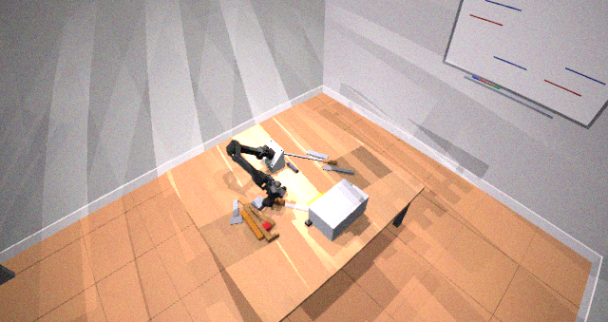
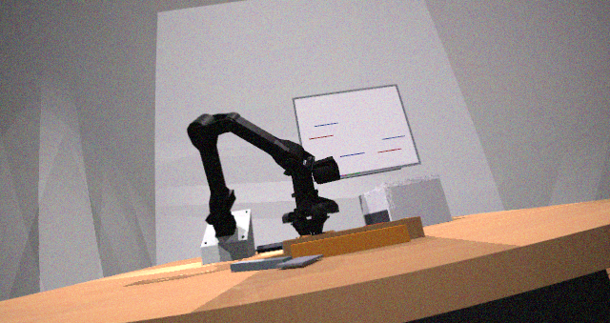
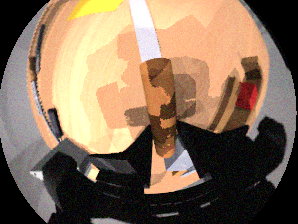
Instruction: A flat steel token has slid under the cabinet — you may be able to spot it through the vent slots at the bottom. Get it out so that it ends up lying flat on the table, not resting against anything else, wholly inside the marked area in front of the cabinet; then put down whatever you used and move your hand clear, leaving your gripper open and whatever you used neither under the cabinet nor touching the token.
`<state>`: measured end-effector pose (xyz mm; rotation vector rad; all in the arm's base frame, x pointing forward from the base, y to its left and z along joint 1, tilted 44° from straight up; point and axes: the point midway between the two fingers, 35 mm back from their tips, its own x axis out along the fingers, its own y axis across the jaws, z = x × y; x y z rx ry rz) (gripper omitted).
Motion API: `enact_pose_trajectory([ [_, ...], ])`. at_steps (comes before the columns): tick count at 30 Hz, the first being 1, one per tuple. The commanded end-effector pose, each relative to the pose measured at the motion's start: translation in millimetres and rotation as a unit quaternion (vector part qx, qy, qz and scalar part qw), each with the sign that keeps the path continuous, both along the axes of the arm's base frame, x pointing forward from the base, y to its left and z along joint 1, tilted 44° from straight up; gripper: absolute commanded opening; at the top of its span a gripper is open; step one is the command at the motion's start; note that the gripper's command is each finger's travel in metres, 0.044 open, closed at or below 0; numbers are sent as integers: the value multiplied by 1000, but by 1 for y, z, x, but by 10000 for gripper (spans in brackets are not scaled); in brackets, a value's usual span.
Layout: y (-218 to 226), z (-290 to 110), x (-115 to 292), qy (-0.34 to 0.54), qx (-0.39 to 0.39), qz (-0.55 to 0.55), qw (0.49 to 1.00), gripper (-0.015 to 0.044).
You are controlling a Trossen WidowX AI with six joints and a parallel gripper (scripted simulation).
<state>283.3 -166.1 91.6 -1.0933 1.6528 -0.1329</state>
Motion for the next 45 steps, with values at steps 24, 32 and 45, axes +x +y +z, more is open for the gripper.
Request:
enact_pose_trajectory([
  [24,5,-4,10,-7,1,-9,1000,0],
  [32,9,-8,19,-11,2,-12,1000,0],
  [45,15,-14,33,-14,2,-15,1000,0],
])
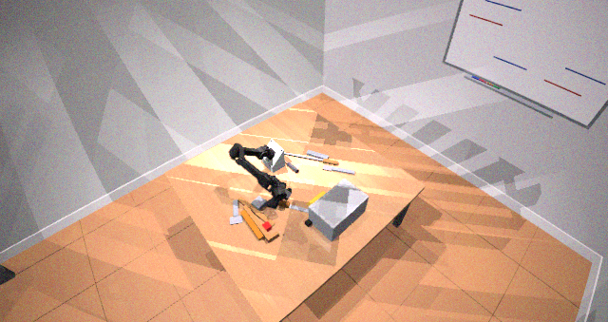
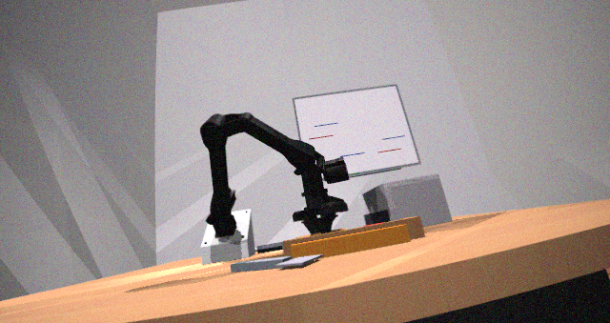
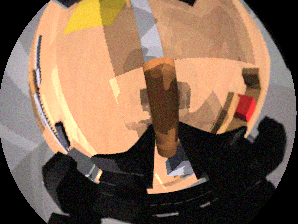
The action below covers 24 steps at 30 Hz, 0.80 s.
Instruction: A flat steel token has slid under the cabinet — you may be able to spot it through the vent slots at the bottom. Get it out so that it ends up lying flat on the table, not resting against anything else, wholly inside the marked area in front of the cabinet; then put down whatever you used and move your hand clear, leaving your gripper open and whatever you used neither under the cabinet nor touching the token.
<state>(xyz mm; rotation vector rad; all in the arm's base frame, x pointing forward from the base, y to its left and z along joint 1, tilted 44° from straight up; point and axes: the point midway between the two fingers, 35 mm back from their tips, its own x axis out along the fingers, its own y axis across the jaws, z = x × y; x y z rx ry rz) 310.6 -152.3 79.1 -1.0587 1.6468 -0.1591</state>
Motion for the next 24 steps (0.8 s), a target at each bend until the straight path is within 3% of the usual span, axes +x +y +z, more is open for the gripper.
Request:
enact_pose_trajectory([
  [1,2,-2,6,-1,-1,-1,1000,0],
  [24,13,-12,32,-3,0,-2,1000,0],
])
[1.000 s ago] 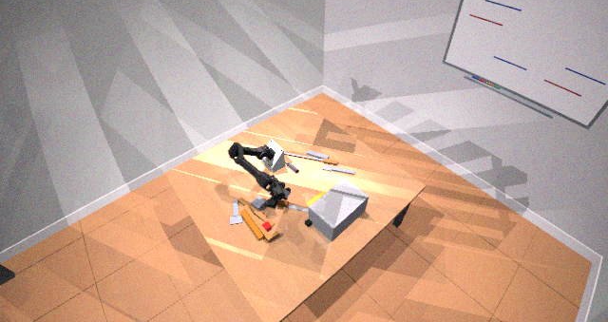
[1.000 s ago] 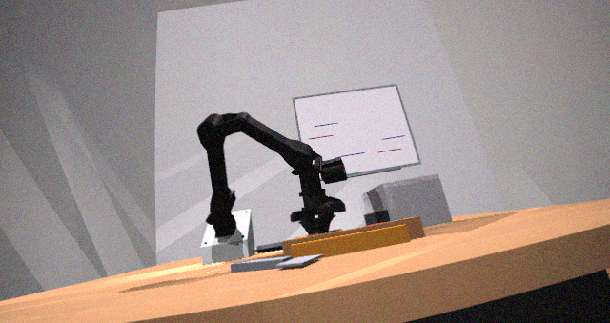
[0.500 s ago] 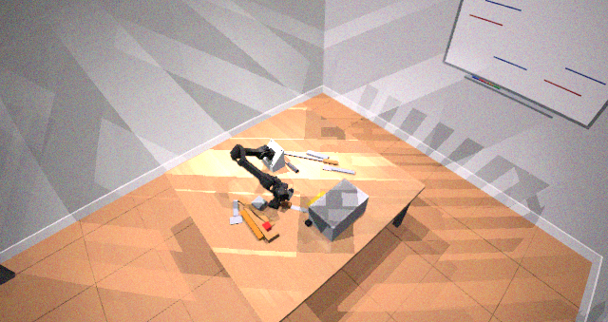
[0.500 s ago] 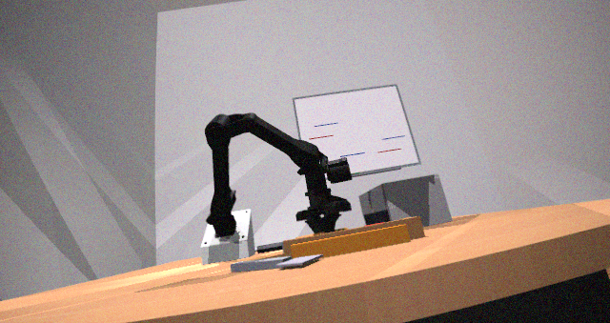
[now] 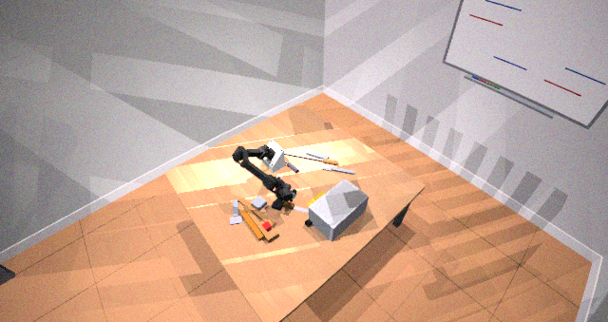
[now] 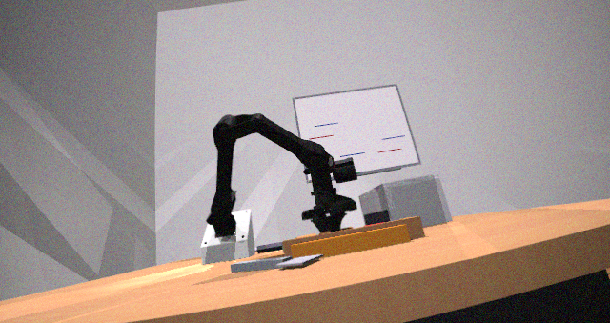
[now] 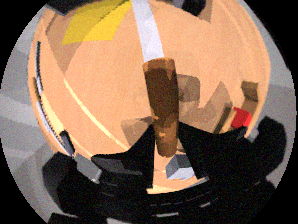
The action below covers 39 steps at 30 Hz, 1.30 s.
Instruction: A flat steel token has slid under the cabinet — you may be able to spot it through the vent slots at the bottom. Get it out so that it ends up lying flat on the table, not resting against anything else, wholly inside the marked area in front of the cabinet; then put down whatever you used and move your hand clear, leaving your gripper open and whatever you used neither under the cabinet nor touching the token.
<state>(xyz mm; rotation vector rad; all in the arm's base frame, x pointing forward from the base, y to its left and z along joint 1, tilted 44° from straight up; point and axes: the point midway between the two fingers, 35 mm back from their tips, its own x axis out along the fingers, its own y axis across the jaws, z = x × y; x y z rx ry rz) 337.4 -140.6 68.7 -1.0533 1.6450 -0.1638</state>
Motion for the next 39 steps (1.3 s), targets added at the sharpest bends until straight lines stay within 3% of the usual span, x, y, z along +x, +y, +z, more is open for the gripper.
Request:
enact_pose_trajectory([
  [1,2,-2,7,-1,-1,0,1000,0],
  [39,20,-18,47,-2,0,0,1000,0],
])
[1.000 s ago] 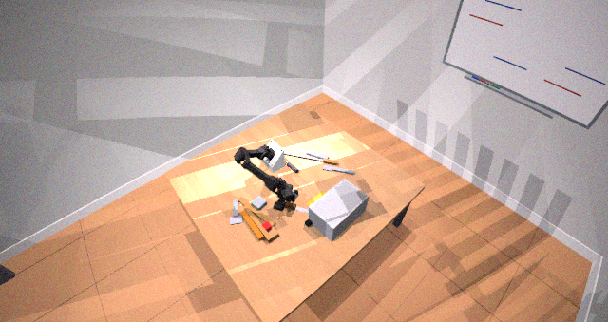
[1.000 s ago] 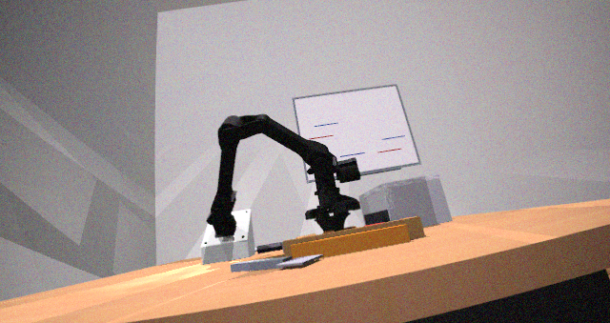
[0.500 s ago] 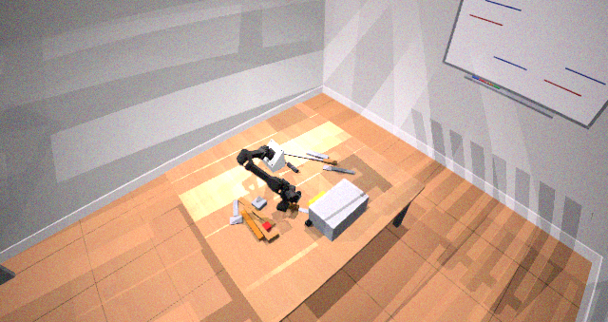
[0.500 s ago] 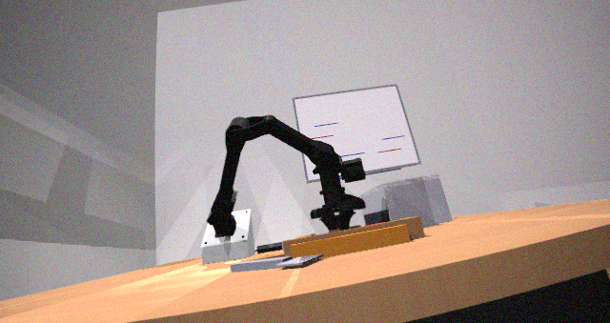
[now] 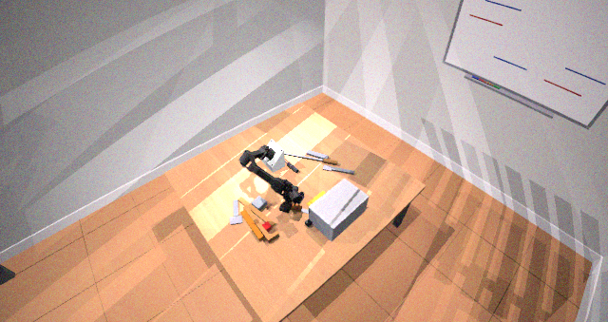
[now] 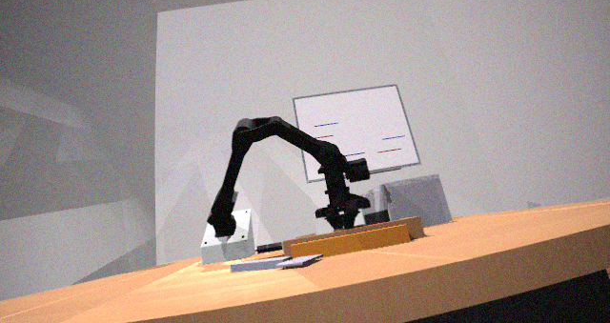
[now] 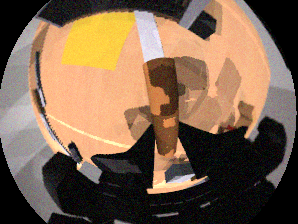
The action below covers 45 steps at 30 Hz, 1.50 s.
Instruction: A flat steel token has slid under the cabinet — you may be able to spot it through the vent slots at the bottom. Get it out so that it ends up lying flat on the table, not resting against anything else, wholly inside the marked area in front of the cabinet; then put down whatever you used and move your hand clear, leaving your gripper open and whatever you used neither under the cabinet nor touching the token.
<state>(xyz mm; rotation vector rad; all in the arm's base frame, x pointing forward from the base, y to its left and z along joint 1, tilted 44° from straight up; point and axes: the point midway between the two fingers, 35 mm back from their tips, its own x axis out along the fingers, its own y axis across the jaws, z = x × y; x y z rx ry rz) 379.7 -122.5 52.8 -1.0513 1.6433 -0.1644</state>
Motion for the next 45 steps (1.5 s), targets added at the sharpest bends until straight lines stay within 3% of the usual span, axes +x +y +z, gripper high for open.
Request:
enact_pose_trajectory([
  [1,2,-2,6,-1,-1,0,1000,0],
  [45,25,-27,-6,-1,0,0,1000,0],
])
